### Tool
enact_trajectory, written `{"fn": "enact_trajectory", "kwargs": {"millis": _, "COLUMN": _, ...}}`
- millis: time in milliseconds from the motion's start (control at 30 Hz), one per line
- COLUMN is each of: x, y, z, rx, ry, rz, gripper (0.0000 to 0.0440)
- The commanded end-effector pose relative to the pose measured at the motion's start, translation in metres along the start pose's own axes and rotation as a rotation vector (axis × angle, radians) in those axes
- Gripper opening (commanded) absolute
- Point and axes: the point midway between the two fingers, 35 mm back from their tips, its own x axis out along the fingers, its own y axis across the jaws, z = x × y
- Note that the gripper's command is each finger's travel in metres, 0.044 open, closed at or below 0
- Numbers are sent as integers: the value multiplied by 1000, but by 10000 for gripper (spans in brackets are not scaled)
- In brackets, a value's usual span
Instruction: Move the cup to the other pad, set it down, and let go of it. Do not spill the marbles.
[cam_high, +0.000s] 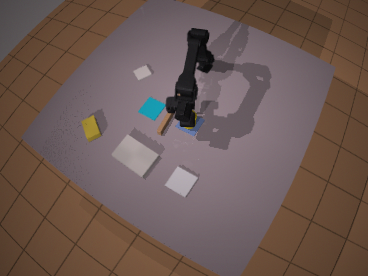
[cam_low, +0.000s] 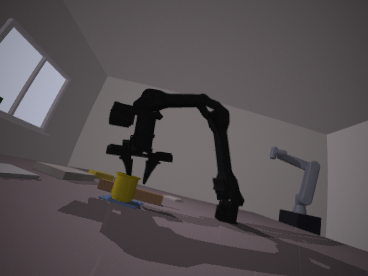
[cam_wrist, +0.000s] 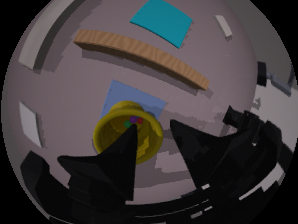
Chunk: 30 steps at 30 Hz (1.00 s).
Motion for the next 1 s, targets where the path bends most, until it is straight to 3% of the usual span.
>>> {"fn": "enact_trajectory", "kwargs": {"millis": 0, "x": 15, "y": -1, "z": -1, "rx": -22, "ry": -3, "rz": -19, "gripper": 197}}
{"fn": "enact_trajectory", "kwargs": {"millis": 133, "x": 28, "y": 0, "z": -3, "rx": -52, "ry": 1, "rz": -26, "gripper": 196}}
{"fn": "enact_trajectory", "kwargs": {"millis": 433, "x": 32, "y": -2, "z": 1, "rx": -100, "ry": -14, "rz": -9, "gripper": 5}}
{"fn": "enact_trajectory", "kwargs": {"millis": 967, "x": -16, "y": -14, "z": 13, "rx": -14, "ry": -11, "rz": 71, "gripper": 2}}
